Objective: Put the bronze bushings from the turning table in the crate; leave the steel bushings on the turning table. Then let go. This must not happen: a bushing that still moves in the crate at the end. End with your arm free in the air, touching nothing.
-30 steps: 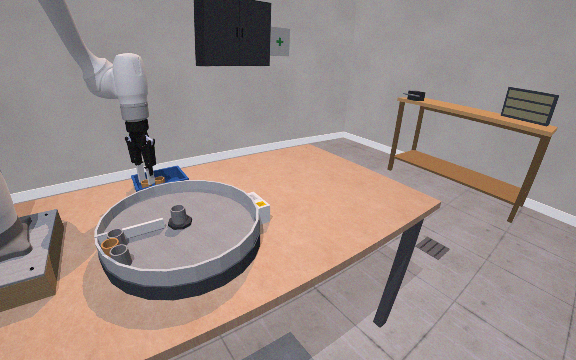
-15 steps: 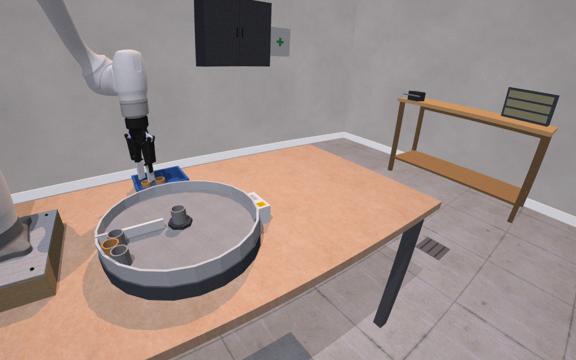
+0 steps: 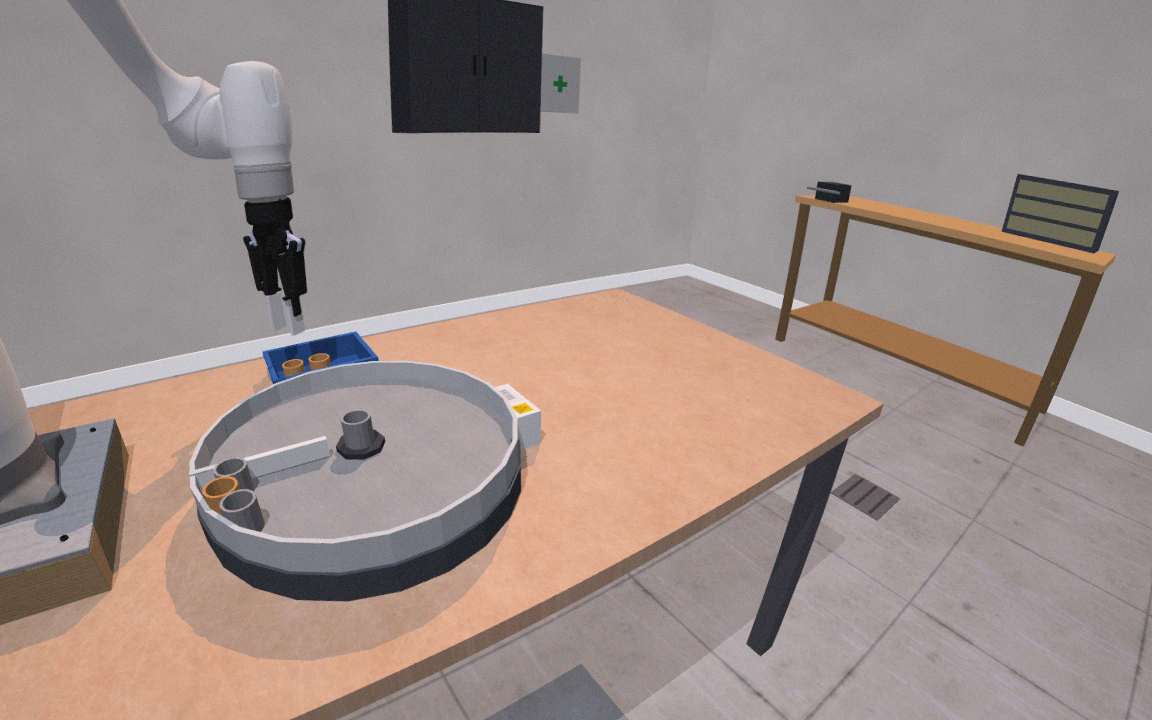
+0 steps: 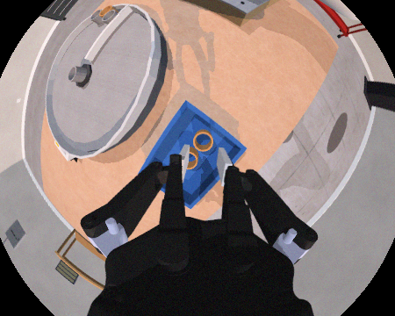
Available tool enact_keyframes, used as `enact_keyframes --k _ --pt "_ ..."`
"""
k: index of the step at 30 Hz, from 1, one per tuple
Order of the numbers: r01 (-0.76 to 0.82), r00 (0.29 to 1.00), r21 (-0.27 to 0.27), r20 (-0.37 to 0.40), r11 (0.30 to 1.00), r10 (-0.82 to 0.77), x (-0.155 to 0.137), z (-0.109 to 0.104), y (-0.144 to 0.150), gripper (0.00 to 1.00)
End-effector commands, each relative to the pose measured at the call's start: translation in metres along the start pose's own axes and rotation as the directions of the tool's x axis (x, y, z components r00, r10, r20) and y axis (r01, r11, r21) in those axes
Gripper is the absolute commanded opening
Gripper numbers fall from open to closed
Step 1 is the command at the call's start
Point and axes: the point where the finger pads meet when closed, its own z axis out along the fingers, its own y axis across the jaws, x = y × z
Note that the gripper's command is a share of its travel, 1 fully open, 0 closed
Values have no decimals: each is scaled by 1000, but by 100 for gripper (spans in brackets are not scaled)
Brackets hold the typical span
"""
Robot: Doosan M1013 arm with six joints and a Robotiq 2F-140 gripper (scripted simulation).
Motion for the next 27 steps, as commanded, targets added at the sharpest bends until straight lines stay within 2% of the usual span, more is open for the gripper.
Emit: enact_keyframes --k 1,7,27 --pt "0 1000 0 0 1000 0 0 -12 0 28" --pt "0 1000 0 0 1000 0 0 -20 0 28" --pt "0 1000 0 0 1000 0 0 -20 0 28"
